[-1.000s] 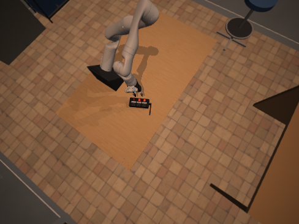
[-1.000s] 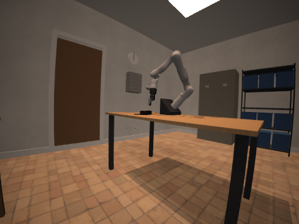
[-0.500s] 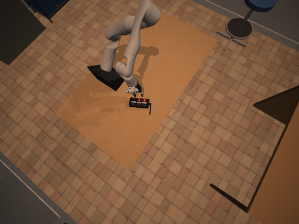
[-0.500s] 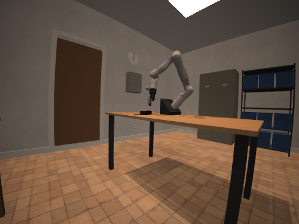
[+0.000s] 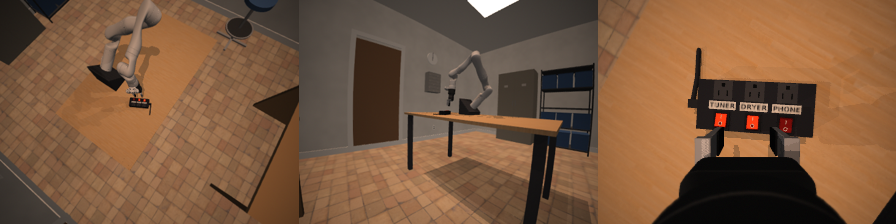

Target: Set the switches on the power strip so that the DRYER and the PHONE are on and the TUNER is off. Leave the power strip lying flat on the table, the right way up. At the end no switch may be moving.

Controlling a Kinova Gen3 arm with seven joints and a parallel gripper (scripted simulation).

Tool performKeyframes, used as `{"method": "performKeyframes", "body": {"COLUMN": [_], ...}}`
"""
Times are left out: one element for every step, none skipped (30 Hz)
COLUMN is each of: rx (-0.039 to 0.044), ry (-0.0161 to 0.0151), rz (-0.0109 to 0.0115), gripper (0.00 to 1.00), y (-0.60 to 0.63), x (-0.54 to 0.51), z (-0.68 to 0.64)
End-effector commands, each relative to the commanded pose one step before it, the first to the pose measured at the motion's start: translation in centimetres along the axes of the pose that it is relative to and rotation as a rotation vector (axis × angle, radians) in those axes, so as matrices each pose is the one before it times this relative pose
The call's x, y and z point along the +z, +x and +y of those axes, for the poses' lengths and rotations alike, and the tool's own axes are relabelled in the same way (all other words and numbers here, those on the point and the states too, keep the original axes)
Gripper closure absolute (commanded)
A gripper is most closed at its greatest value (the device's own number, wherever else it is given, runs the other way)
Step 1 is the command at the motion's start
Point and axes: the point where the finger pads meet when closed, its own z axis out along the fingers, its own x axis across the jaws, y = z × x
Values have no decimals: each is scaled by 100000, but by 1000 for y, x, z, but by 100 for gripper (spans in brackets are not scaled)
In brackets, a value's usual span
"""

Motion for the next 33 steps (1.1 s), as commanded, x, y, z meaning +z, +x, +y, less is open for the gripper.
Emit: {"method": "performKeyframes", "body": {"rx": [492, 0, 0, 0, 1144, 0, 0, 0, 0, 0, 0, 1088, 0, 0, 0, 0, 1032, 0, 0, 0, 0, 977, 0, 0, 0, 0, 0, 0, 923, 0, 0, 0, 0], "ry": [121, 0, 0, 0, 68, 0, 0, 0, 0, 0, 0, 80, 0, 0, 0, 0, 90, 0, 0, 0, 0, 98, 0, 0, 0, 0, 0, 0, 104, 0, 0, 0, 0], "rz": [787, 0, 0, 0, 906, 0, 0, 0, 0, 0, 0, 864, 0, 0, 0, 0, 822, 0, 0, 0, 0, 780, 0, 0, 0, 0, 0, 0, 738, 0, 0, 0, 0], "gripper": [0, 0, 0, 0, 0, 0, 0, 0, 0, 0, 0, 0, 0, 0, 0, 0, 0, 0, 0, 0, 0, 0, 0, 0, 0, 0, 0, 0, 0, 0, 0, 0, 0], "y": [-72, 0, 0, 0, 17, 0, 0, 0, 0, 0, 0, 13, 0, 0, 0, 0, 9, 0, 0, 0, 0, 6, 0, 0, 0, 0, 0, 0, 3, 0, 0, 0, 0], "x": [100, 0, 0, 0, 131, 0, 0, 0, 0, 0, 0, 124, 0, 0, 0, 0, 118, 0, 0, 0, 0, 111, 0, 0, 0, 0, 0, 0, 105, 0, 0, 0, 0], "z": [-46, 0, 0, 0, -42, 0, 0, 0, 0, 0, 0, -39, 0, 0, 0, 0, -36, 0, 0, 0, 0, -33, 0, 0, 0, 0, 0, 0, -30, 0, 0, 0, 0]}}
